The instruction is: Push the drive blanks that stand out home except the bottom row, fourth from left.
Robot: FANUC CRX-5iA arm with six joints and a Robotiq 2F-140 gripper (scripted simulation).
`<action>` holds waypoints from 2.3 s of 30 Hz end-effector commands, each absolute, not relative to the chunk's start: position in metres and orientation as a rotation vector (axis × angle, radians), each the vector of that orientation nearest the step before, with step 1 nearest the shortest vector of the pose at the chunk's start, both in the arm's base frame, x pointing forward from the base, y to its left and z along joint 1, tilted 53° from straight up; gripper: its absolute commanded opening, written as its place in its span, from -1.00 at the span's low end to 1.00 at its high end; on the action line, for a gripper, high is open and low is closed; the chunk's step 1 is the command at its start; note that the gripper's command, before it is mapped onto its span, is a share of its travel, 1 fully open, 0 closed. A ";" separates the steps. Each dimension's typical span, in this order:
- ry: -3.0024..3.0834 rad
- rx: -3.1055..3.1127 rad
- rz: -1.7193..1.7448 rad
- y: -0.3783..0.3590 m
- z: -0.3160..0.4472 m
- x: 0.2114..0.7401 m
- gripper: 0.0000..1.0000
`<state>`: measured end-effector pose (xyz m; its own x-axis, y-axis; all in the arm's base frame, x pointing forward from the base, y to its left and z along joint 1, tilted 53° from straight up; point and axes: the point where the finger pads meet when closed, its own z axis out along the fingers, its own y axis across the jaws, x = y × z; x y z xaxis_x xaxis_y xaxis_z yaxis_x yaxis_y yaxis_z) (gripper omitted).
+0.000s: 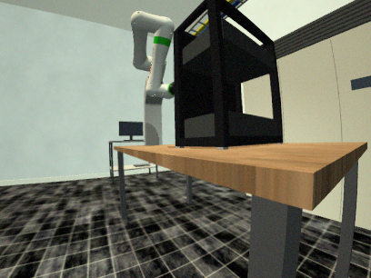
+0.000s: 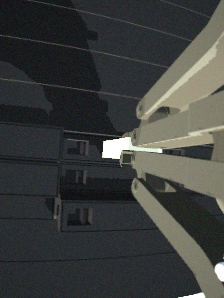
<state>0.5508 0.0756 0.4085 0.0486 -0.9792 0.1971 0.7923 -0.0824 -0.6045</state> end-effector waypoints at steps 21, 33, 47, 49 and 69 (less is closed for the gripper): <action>0.351 -0.676 -1.522 0.076 0.411 0.552 -1.00; 0.351 -0.676 -1.522 0.076 0.411 0.552 -1.00; 0.351 -0.676 -1.522 0.074 0.404 0.546 -1.00; 0.351 -0.676 -1.522 0.072 0.397 0.540 -1.00; 0.351 -0.676 -1.522 0.060 0.347 0.502 -1.00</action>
<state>0.5016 0.0610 0.3482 0.0481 -0.9790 0.1979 0.7947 -0.0825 -0.6013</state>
